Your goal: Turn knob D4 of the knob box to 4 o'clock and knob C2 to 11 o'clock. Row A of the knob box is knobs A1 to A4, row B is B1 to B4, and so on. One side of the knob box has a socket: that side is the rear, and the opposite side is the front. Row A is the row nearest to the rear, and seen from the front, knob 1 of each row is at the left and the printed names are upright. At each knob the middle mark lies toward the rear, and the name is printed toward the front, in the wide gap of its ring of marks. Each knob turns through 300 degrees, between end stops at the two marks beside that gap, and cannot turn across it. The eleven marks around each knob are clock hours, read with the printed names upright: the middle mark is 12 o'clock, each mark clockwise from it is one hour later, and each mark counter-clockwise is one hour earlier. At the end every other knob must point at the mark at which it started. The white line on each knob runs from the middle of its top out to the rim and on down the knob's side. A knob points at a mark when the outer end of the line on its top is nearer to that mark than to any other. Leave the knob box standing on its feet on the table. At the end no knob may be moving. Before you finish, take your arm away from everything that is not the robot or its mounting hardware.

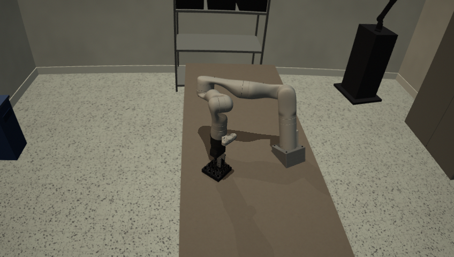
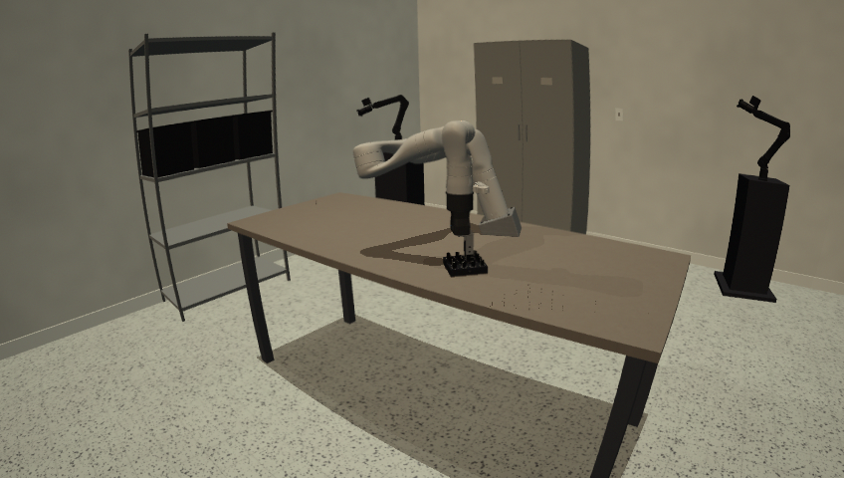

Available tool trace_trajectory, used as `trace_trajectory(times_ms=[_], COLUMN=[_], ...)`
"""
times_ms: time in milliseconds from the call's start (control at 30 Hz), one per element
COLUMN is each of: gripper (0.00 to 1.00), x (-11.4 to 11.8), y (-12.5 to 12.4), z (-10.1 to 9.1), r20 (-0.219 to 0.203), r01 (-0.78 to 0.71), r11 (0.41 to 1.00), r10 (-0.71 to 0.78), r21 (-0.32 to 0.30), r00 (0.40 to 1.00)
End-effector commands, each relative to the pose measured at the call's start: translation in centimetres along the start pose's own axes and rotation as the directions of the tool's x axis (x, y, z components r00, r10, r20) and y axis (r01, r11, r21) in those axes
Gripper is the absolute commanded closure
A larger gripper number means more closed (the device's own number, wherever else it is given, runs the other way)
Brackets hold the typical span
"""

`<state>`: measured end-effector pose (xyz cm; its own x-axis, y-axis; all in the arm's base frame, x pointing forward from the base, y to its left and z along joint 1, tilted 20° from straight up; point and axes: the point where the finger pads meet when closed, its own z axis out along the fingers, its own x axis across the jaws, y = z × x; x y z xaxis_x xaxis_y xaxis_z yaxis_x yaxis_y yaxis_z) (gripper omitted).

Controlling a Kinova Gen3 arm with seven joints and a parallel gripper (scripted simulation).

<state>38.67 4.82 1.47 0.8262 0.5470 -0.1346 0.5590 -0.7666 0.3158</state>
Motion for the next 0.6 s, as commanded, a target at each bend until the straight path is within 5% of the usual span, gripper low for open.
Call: trace_trajectory(times_ms=[0, 567], gripper=[0.54, 0.54], x=[0.04, 0.04], y=[0.02, 0.02], z=[-0.06, 0.30], r20=[-0.001, -0.001], r01=[0.000, 0.000], r11=[1.000, 1.000], r10=[0.000, 0.000], r21=[-0.001, -0.001], r00=[1.000, 1.000])
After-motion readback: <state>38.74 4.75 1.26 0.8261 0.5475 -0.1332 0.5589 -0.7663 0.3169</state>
